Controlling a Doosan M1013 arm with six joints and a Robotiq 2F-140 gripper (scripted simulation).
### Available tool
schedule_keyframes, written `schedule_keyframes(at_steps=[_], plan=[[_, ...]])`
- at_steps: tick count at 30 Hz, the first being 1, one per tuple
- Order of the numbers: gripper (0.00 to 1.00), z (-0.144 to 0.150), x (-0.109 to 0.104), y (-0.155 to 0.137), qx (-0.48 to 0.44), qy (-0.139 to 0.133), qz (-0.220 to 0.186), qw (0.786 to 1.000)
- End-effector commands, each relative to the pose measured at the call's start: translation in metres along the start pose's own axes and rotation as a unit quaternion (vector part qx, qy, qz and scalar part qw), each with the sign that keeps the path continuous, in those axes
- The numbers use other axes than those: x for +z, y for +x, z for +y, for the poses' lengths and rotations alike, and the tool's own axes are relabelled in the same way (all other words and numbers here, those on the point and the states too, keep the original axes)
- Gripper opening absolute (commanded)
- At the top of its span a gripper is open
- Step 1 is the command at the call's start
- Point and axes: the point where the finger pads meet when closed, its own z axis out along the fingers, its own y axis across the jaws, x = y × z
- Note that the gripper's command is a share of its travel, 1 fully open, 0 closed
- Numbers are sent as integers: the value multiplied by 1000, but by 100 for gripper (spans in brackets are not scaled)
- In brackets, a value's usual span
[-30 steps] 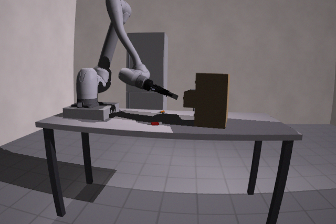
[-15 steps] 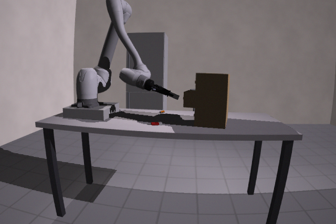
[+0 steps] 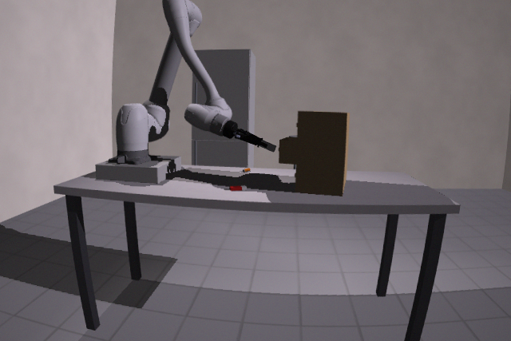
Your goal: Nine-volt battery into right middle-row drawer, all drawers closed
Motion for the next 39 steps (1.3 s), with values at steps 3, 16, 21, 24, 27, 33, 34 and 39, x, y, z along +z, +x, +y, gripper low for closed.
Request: schedule_keyframes(at_steps=[3,16,21,24,27,33,34,39], plan=[[0,0,6,2,0,0,0,1000],[0,0,25,9,0,0,0,1000],[0,0,33,12,0,0,0,1000],[0,0,39,14,0,0,0,1000],[0,0,44,16,0,0,0,1000],[0,0,50,18,0,0,0,1000],[0,0,52,19,0,0,0,1000],[0,0,59,22,0,0,0,1000]])
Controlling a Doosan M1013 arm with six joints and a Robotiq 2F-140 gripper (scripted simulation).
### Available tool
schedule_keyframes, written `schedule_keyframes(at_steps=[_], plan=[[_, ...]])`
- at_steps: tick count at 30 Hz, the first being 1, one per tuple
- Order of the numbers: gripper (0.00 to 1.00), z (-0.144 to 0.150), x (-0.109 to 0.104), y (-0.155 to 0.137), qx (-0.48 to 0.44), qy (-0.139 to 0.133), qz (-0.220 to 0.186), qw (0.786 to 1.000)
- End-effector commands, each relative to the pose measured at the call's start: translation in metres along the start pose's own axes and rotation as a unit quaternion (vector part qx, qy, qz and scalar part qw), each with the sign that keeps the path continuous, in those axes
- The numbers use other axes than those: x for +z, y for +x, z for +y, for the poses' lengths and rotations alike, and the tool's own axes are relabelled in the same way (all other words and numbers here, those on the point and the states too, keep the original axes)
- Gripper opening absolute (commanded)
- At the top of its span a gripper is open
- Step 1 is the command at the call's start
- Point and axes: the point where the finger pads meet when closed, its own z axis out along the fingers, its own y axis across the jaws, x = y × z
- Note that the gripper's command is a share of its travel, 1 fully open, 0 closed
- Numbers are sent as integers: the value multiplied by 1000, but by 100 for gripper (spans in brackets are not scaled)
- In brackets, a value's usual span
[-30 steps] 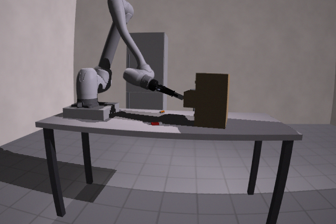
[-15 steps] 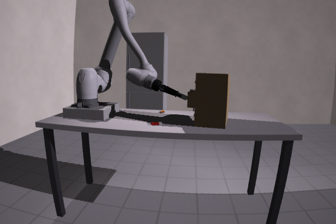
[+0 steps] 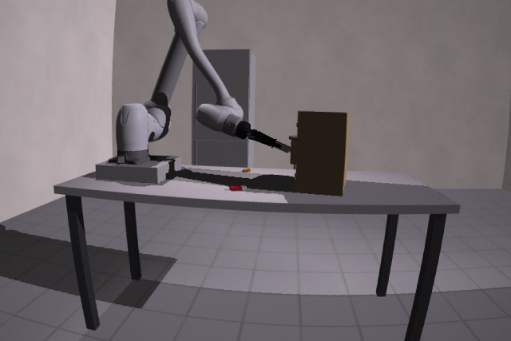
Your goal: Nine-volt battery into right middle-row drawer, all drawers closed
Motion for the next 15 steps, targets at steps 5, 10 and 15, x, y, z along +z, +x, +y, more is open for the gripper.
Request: schedule_keyframes(at_steps=[5,10,15], plan=[[0,0,8,3,0,0,0,1000],[0,0,12,4,0,0,0,1000],[0,0,16,6,0,0,0,1000]])
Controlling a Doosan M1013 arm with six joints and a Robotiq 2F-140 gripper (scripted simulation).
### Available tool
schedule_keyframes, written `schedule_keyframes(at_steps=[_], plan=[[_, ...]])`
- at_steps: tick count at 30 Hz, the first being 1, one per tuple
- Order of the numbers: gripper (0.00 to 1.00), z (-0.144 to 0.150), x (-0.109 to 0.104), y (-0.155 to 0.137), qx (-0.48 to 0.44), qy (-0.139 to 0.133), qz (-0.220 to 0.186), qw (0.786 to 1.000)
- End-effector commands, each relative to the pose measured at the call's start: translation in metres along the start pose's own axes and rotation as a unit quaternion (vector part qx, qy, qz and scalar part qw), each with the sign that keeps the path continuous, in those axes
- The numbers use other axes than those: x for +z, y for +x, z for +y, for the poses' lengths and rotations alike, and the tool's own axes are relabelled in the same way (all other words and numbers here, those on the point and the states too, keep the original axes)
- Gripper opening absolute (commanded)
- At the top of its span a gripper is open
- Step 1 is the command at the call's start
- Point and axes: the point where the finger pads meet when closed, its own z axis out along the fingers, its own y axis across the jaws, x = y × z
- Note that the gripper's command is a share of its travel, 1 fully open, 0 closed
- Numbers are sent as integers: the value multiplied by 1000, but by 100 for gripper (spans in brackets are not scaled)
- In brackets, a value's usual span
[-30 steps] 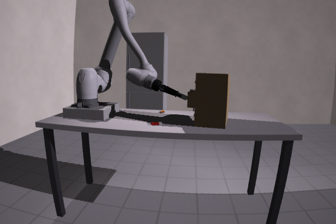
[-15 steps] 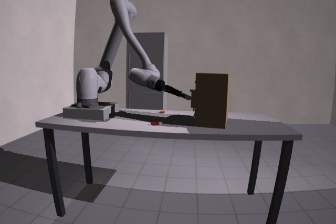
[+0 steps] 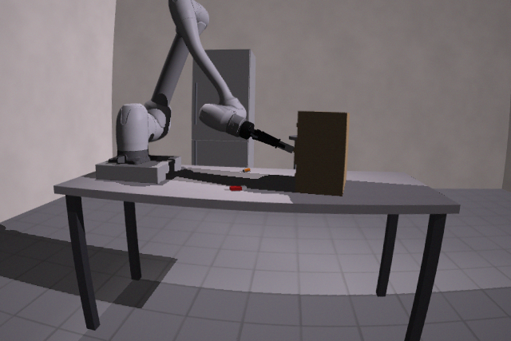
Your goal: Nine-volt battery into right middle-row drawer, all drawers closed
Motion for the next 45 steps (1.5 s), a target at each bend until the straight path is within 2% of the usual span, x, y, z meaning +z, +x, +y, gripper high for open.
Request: schedule_keyframes(at_steps=[1,45], plan=[[0,0,2,1,0,0,0,1000],[0,0,8,3,0,0,0,1000]])
